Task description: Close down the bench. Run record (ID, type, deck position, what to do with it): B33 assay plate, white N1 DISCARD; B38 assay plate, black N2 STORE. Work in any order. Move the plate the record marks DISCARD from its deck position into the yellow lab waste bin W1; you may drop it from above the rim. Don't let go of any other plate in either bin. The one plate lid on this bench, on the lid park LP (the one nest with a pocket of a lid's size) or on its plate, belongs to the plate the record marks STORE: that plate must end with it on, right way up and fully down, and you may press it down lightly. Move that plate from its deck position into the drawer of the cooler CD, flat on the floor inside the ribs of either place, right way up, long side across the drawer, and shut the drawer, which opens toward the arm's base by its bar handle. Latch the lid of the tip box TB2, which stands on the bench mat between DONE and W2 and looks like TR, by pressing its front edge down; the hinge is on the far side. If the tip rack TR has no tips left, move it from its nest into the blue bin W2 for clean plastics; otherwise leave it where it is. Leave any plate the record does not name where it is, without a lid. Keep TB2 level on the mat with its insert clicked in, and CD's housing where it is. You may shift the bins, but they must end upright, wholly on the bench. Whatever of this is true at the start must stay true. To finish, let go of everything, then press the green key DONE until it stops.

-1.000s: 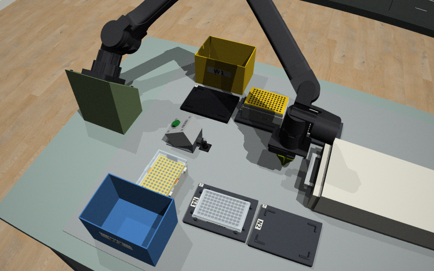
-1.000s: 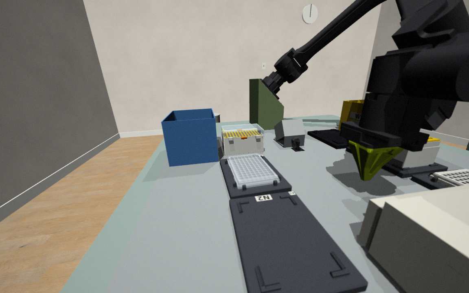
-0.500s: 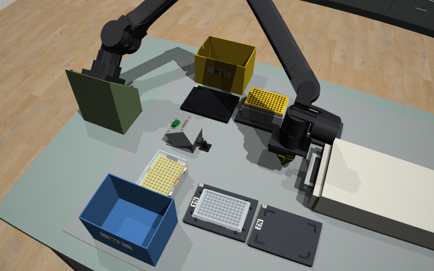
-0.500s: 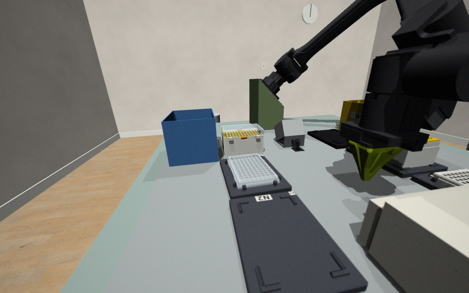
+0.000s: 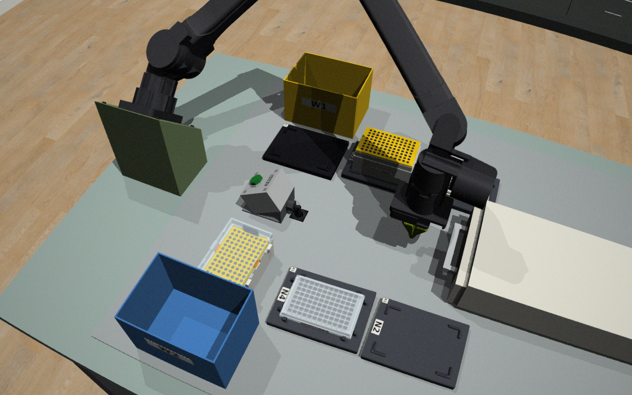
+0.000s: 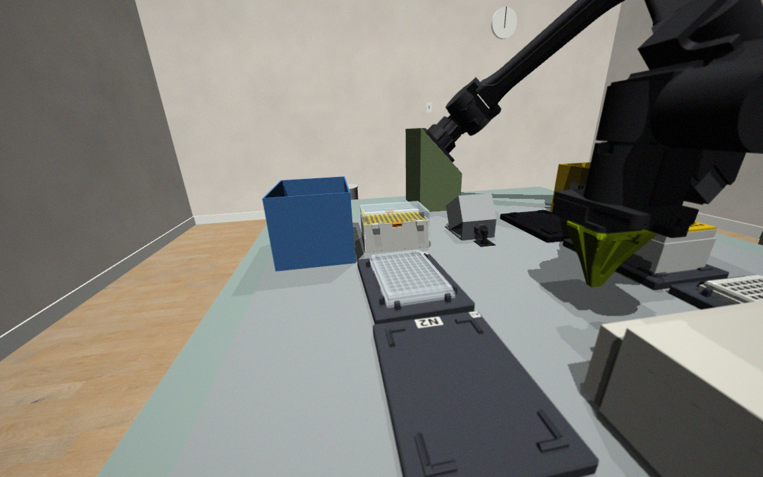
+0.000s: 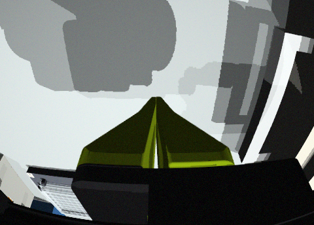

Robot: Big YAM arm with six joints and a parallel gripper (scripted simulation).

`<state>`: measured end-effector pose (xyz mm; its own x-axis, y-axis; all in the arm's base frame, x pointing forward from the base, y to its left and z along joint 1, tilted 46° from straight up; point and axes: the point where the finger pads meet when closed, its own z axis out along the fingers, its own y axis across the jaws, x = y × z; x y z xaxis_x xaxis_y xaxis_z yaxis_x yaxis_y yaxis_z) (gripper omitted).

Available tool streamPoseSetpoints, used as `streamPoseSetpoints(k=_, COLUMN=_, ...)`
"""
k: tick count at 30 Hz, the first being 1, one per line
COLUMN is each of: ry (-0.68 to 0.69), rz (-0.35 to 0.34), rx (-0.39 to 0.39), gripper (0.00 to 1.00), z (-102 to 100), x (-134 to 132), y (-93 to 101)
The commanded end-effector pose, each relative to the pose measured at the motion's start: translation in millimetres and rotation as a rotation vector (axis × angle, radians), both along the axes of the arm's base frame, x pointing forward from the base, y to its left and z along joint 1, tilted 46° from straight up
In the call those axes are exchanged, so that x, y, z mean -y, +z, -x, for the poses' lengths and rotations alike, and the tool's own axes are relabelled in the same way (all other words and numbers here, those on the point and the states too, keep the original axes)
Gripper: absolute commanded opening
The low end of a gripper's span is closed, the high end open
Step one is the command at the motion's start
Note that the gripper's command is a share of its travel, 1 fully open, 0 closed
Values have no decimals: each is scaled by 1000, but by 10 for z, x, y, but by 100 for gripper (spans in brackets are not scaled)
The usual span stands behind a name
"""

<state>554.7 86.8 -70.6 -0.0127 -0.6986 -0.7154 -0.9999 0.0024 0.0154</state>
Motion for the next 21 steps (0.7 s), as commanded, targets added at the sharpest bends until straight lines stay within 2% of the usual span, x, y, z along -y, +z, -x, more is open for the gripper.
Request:
streamPoseSetpoints(k=1, ry=-28, rz=6, rx=73, gripper=0, z=-240, x=257, y=328)
streamPoseSetpoints(k=21, ry=-28, rz=8, rx=78, gripper=0, z=-248, x=436, y=512)
